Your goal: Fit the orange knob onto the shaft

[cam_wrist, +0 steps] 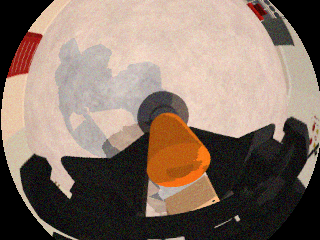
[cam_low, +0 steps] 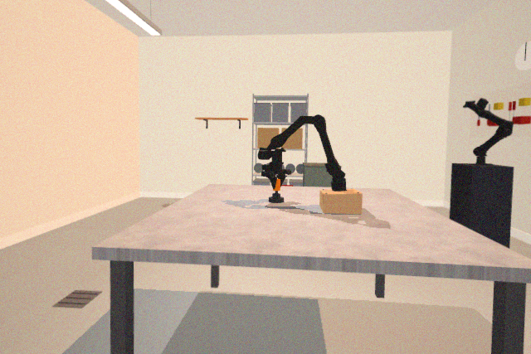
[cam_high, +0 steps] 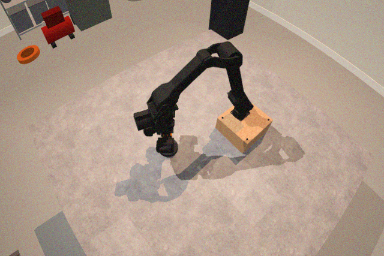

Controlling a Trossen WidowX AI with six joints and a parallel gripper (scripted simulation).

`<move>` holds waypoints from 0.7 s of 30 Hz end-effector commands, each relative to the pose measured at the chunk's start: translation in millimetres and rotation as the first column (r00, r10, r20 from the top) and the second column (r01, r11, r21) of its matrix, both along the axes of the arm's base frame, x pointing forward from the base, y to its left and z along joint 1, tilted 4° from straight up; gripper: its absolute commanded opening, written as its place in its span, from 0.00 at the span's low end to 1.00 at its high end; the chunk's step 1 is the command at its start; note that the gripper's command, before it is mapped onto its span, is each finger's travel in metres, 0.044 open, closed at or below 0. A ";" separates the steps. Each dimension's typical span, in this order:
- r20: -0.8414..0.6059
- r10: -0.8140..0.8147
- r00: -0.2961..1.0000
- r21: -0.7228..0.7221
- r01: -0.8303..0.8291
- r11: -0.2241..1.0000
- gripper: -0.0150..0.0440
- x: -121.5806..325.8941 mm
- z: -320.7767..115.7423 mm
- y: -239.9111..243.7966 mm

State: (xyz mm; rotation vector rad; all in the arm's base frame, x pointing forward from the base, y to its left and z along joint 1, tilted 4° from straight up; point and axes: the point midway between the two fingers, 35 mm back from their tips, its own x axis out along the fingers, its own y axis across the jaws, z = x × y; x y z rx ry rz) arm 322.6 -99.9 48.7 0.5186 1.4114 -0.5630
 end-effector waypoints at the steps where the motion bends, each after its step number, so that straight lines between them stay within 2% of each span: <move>1: 0.007 -0.007 1.000 -0.001 0.007 1.000 0.25 3.6 1.1 -1.0; 21: 0.008 -0.016 1.000 0.000 0.016 1.000 0.25 1.3 2.8 -0.3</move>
